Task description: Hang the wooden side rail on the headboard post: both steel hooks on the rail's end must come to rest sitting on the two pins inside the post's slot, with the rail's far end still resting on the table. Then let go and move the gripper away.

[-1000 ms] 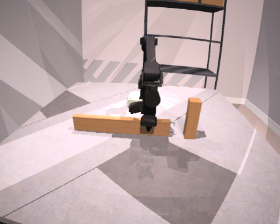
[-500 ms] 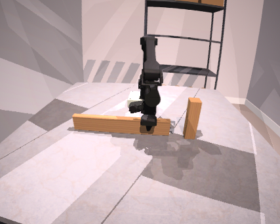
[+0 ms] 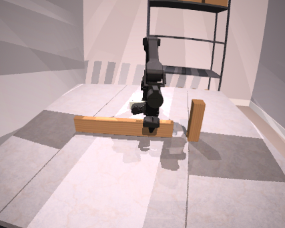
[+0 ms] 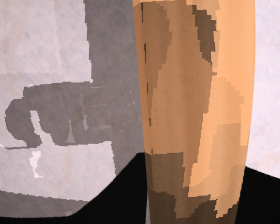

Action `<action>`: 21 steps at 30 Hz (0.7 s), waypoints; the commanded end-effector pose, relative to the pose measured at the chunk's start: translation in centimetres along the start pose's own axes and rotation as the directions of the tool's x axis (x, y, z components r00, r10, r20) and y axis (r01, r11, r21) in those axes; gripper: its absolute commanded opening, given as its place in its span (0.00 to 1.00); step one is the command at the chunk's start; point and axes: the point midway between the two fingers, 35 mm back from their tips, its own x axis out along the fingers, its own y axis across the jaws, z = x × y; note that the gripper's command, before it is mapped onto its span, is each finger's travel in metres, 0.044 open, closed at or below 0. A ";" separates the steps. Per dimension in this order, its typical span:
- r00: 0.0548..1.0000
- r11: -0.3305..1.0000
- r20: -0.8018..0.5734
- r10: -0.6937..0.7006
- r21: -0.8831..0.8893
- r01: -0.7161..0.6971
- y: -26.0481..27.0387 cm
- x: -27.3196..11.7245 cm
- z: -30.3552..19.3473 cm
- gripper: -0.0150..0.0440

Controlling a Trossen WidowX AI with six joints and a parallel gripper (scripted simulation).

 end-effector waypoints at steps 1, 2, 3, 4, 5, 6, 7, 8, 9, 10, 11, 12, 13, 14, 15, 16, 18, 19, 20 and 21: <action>1.000 1.000 0.001 0.020 0.011 -0.020 0.4 -0.7 0.0 0.25; 1.000 1.000 0.001 0.020 0.011 -0.020 0.4 -0.7 0.0 0.25; 1.000 1.000 0.001 0.020 0.011 -0.020 0.4 -0.8 0.0 0.25; 1.000 1.000 0.001 0.020 0.011 -0.020 0.4 -0.8 0.0 0.25; 1.000 1.000 0.001 0.020 0.011 -0.020 0.4 -0.8 0.0 0.25; 1.000 1.000 0.001 0.020 0.011 -0.020 0.4 -0.8 0.0 0.25; 1.000 1.000 0.001 0.020 0.011 -0.020 0.4 -0.8 0.0 0.25; 1.000 1.000 0.001 0.020 0.011 -0.020 0.4 -0.8 0.0 0.25; 1.000 1.000 0.001 0.020 0.011 -0.020 0.4 -0.9 0.0 0.25; 1.000 1.000 0.001 0.020 0.011 -0.020 0.4 -0.9 0.0 0.25; 1.000 1.000 0.001 0.020 0.011 -0.020 0.4 -0.9 0.0 0.25; 1.000 1.000 0.001 0.020 0.011 -0.020 0.4 -0.9 0.0 0.25; 1.000 1.000 0.001 0.020 0.011 -0.020 0.4 -0.9 0.0 0.25; 1.000 1.000 0.001 0.020 0.011 -0.020 0.4 -0.9 0.0 0.25; 1.000 1.000 0.001 0.020 0.011 -0.020 0.4 -1.0 0.0 0.25; 1.000 1.000 0.001 0.020 0.011 -0.020 0.4 -1.0 0.0 0.25; 1.000 1.000 0.001 0.020 0.011 -0.020 0.4 -1.0 0.0 0.25; 1.000 1.000 0.001 0.020 0.011 -0.020 0.4 -1.0 0.0 0.25; 1.000 1.000 0.001 0.020 0.011 -0.020 0.4 -1.1 0.0 0.25; 1.000 1.000 0.001 0.020 0.011 -0.020 0.4 -1.1 0.0 0.25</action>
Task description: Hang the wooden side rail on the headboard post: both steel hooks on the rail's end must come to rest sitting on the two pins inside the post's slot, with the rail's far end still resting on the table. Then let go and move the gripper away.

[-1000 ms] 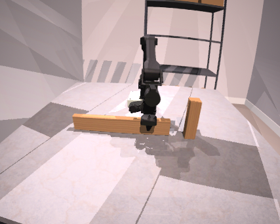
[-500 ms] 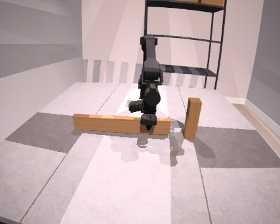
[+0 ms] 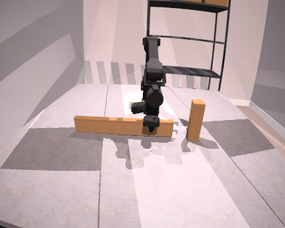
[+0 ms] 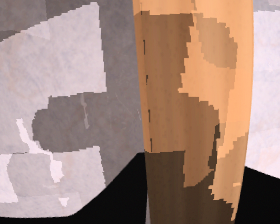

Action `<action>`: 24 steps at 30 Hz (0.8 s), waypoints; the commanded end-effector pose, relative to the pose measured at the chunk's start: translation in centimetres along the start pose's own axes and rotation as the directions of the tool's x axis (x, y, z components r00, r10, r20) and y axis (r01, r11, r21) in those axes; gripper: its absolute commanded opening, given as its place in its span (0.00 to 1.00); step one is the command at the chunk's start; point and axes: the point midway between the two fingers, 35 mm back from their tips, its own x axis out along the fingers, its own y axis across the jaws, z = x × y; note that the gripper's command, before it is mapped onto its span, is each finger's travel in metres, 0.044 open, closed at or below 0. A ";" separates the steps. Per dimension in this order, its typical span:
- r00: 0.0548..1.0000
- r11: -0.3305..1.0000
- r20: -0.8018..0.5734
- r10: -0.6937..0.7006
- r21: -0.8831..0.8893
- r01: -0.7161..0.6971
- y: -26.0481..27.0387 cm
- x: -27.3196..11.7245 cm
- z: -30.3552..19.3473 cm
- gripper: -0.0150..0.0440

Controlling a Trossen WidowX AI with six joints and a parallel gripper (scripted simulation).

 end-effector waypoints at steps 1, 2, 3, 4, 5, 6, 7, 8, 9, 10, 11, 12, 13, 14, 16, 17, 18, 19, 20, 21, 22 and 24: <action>1.000 1.000 0.001 0.021 0.009 -0.021 0.4 -0.8 0.0 0.25; 1.000 1.000 0.001 0.021 0.009 -0.021 0.4 -0.8 0.0 0.25; 1.000 1.000 0.001 0.021 0.009 -0.021 0.4 -0.8 0.0 0.25; 1.000 1.000 0.001 0.021 0.009 -0.021 0.4 -0.8 0.0 0.25; 1.000 1.000 0.001 0.021 0.009 -0.021 0.4 -0.8 0.0 0.25; 1.000 1.000 0.001 0.021 0.009 -0.021 0.4 -0.8 0.0 0.25; 1.000 1.000 0.001 0.021 0.009 -0.021 0.4 -0.9 0.0 0.25; 1.000 1.000 0.001 0.021 0.009 -0.021 0.4 -0.9 0.0 0.25; 1.000 1.000 0.001 0.021 0.009 -0.021 0.4 -0.9 0.0 0.25; 1.000 1.000 0.001 0.021 0.009 -0.021 0.4 -0.9 0.0 0.25; 1.000 1.000 0.001 0.021 0.009 -0.021 0.4 -0.9 0.0 0.25; 1.000 1.000 0.001 0.021 0.009 -0.021 0.4 -0.9 0.0 0.25; 1.000 1.000 0.001 0.021 0.009 -0.021 0.4 -1.0 0.0 0.25; 1.000 1.000 0.001 0.021 0.009 -0.021 0.4 -1.0 0.0 0.25; 1.000 1.000 0.001 0.021 0.009 -0.021 0.4 -1.0 0.0 0.25; 1.000 1.000 0.001 0.021 0.009 -0.021 0.4 -1.0 0.0 0.25; 1.000 1.000 0.001 0.021 0.009 -0.021 0.4 -1.0 0.0 0.25; 1.000 1.000 0.001 0.021 0.009 -0.021 0.4 -1.1 0.0 0.25; 1.000 1.000 0.001 0.021 0.009 -0.021 0.4 -1.1 0.0 0.25; 1.000 1.000 0.001 0.021 0.009 -0.021 0.4 -1.1 0.0 0.25; 1.000 1.000 0.001 0.021 0.009 -0.021 0.4 -1.1 0.0 0.25; 1.000 1.000 0.001 0.021 0.009 -0.021 0.4 -1.1 0.0 0.25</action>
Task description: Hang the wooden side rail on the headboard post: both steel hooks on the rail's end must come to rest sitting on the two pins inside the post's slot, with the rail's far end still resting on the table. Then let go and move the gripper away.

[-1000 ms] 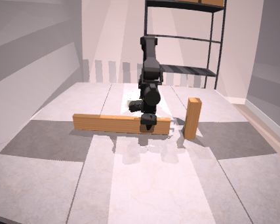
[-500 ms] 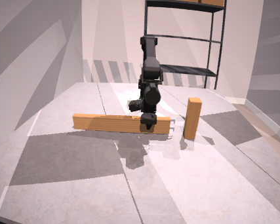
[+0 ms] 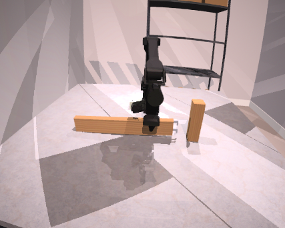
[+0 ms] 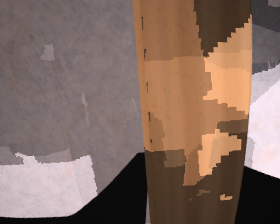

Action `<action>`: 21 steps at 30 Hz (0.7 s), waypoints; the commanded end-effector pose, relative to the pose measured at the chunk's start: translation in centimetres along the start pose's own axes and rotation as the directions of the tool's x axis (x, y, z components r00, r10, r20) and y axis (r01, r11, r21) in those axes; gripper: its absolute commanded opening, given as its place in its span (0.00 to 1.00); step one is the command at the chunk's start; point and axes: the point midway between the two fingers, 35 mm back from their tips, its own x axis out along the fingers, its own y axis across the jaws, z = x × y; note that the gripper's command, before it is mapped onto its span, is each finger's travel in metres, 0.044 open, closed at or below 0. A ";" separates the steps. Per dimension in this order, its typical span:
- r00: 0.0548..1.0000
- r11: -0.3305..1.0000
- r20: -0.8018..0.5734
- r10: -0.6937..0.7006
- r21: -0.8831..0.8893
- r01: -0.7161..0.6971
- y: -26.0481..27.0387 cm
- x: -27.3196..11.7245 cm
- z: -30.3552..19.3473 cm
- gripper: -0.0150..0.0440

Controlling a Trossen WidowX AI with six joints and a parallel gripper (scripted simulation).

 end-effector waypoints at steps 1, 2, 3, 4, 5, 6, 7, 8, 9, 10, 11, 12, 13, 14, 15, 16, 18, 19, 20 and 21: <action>1.000 1.000 0.000 0.023 0.008 -0.023 0.5 -0.8 0.0 0.25; 1.000 1.000 0.000 0.023 0.008 -0.023 0.5 -0.8 0.0 0.25; 1.000 1.000 0.000 0.023 0.008 -0.023 0.5 -0.8 0.0 0.25; 1.000 1.000 0.000 0.023 0.008 -0.023 0.5 -0.8 0.0 0.25; 1.000 1.000 0.000 0.023 0.008 -0.023 0.5 -0.9 0.0 0.25; 1.000 1.000 0.000 0.023 0.008 -0.023 0.5 -0.9 0.0 0.25; 1.000 1.000 0.000 0.023 0.008 -0.023 0.5 -0.9 0.0 0.25; 1.000 1.000 0.000 0.023 0.008 -0.023 0.5 -0.9 0.0 0.25; 1.000 1.000 0.000 0.023 0.008 -0.023 0.5 -0.9 0.0 0.25; 1.000 1.000 0.000 0.023 0.008 -0.023 0.5 -0.9 0.0 0.25; 1.000 1.000 0.000 0.023 0.008 -0.023 0.5 -1.0 0.0 0.25; 1.000 1.000 0.000 0.023 0.008 -0.023 0.5 -1.0 0.0 0.25; 1.000 1.000 0.000 0.023 0.008 -0.023 0.5 -1.0 0.0 0.25; 1.000 1.000 0.000 0.023 0.008 -0.023 0.5 -1.0 0.0 0.25; 1.000 1.000 0.000 0.023 0.008 -0.023 0.5 -1.0 0.0 0.25; 1.000 1.000 0.000 0.023 0.008 -0.023 0.5 -1.0 0.0 0.25; 1.000 1.000 0.000 0.023 0.008 -0.023 0.5 -1.1 0.0 0.25; 1.000 1.000 0.000 0.023 0.008 -0.023 0.5 -1.1 0.0 0.25; 1.000 1.000 0.000 0.023 0.008 -0.023 0.4 -1.1 0.0 0.25; 1.000 1.000 0.000 0.023 0.008 -0.023 0.4 -1.1 0.0 0.25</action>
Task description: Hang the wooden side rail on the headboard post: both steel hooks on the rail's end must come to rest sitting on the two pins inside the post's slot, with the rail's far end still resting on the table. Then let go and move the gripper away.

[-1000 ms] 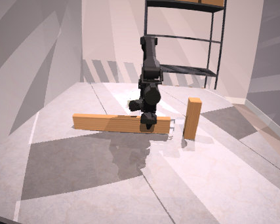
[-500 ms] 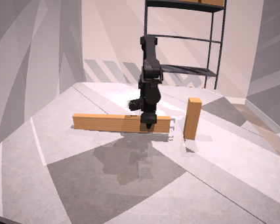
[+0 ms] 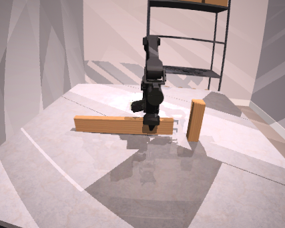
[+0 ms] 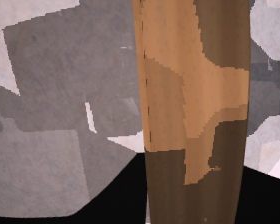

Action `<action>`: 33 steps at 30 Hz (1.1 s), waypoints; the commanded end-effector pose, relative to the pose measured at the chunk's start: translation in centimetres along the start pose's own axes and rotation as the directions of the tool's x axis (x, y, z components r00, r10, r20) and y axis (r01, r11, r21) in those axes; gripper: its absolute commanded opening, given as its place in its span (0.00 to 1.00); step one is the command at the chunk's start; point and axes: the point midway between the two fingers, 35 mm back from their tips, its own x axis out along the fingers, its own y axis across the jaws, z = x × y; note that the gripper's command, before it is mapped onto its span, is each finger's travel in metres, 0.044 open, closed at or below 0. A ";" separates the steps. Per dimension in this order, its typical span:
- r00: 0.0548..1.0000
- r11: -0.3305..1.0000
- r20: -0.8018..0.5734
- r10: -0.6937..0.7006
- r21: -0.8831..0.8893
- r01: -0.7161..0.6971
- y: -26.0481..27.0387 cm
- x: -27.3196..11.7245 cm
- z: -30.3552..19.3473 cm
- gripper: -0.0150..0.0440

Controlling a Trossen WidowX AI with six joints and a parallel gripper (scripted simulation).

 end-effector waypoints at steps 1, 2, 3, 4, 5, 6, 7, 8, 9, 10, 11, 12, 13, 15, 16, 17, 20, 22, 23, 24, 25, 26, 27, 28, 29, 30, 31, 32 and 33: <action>1.000 1.000 0.000 0.023 0.008 -0.023 0.5 -0.8 0.0 0.25; 1.000 1.000 0.000 0.023 0.008 -0.023 0.5 -0.8 0.0 0.25; 1.000 1.000 0.000 0.023 0.008 -0.023 0.5 -0.8 0.0 0.25; 1.000 1.000 0.000 0.023 0.008 -0.023 0.5 -0.8 0.0 0.25; 1.000 1.000 0.000 0.023 0.008 -0.023 0.5 -0.9 0.0 0.25; 1.000 1.000 0.000 0.023 0.008 -0.023 0.5 -0.9 0.0 0.25; 1.000 1.000 0.000 0.023 0.008 -0.023 0.5 -0.9 0.0 0.25; 1.000 1.000 0.000 0.023 0.008 -0.023 0.5 -0.9 0.0 0.25; 1.000 1.000 0.000 0.023 0.008 -0.023 0.5 -0.9 0.0 0.25; 1.000 1.000 0.000 0.023 0.008 -0.023 0.5 -0.9 0.0 0.25; 1.000 1.000 0.000 0.023 0.008 -0.023 0.5 -1.0 0.0 0.25; 1.000 1.000 0.000 0.023 0.008 -0.023 0.5 -1.0 0.0 0.25; 1.000 1.000 0.000 0.023 0.008 -0.023 0.5 -1.0 0.0 0.25; 1.000 1.000 0.000 0.023 0.008 -0.023 0.5 -1.0 0.0 0.25; 1.000 1.000 0.000 0.023 0.008 -0.023 0.5 -1.0 0.0 0.25; 1.000 1.000 0.000 0.023 0.008 -0.023 0.5 -1.1 0.0 0.25; 1.000 1.000 0.000 0.023 0.008 -0.023 0.5 -1.1 0.0 0.25; 1.000 1.000 0.000 0.023 0.008 -0.023 0.5 -1.1 0.0 0.25; 1.000 1.000 0.000 0.023 0.008 -0.023 0.5 -1.2 0.0 0.25; 1.000 1.000 0.000 0.023 0.008 -0.023 0.5 -1.2 0.0 0.25; 1.000 1.000 0.000 0.023 0.008 -0.023 0.5 -1.2 0.0 0.25; 1.000 1.000 0.000 0.023 0.008 -0.023 0.5 -1.2 0.0 0.25; 1.000 1.000 0.000 0.023 0.008 -0.023 0.5 -1.2 0.0 0.25; 1.000 1.000 0.000 0.023 0.008 -0.023 0.5 -1.2 0.0 0.25; 1.000 1.000 0.000 0.023 0.008 -0.023 0.5 -1.3 0.0 0.25; 1.000 1.000 0.000 0.023 0.008 -0.023 0.5 -1.3 0.0 0.25; 1.000 1.000 0.000 0.023 0.008 -0.023 0.5 -1.3 0.0 0.25; 1.000 1.000 0.000 0.023 0.008 -0.023 0.5 -1.3 0.0 0.25; 1.000 1.000 0.000 0.023 0.008 -0.023 0.5 -1.3 0.0 0.25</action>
